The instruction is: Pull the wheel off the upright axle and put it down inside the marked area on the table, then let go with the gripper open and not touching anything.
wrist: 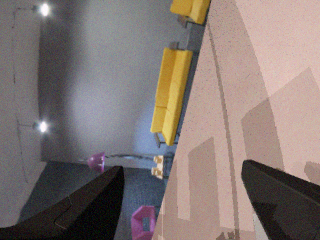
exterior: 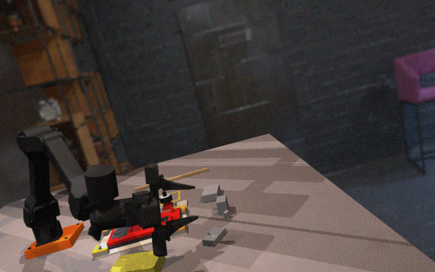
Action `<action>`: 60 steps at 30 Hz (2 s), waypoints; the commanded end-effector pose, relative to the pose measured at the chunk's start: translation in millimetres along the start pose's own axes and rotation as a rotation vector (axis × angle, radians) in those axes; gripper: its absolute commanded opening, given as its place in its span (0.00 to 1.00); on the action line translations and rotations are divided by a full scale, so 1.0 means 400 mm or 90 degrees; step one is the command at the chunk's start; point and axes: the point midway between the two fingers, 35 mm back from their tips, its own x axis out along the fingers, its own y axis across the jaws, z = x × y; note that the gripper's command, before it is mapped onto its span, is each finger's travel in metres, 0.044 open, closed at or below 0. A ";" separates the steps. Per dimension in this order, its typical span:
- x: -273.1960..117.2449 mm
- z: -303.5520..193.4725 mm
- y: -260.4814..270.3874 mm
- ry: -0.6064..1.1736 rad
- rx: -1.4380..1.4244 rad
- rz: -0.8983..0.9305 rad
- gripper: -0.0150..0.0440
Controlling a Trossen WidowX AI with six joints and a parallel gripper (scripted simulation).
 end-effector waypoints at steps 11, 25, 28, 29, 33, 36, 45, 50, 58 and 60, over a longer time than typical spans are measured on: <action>0.188 -0.402 0.055 0.078 0.253 -0.336 0.76; 0.040 -0.761 0.108 0.081 0.254 -0.703 0.76; -0.022 -0.820 0.127 0.072 0.228 -0.781 0.76; -0.044 -0.837 0.134 0.068 0.217 -0.807 0.76; -0.118 -0.884 0.159 0.053 0.175 -0.881 0.76; -0.121 -0.885 0.160 0.053 0.173 -0.884 0.76; -0.101 -0.882 0.163 0.053 0.173 -0.884 0.76; -0.090 -0.890 0.126 0.053 0.173 -0.883 0.76; -0.068 -0.917 0.006 0.053 0.173 -0.884 0.76; -0.066 -0.921 -0.013 0.053 0.173 -0.884 0.76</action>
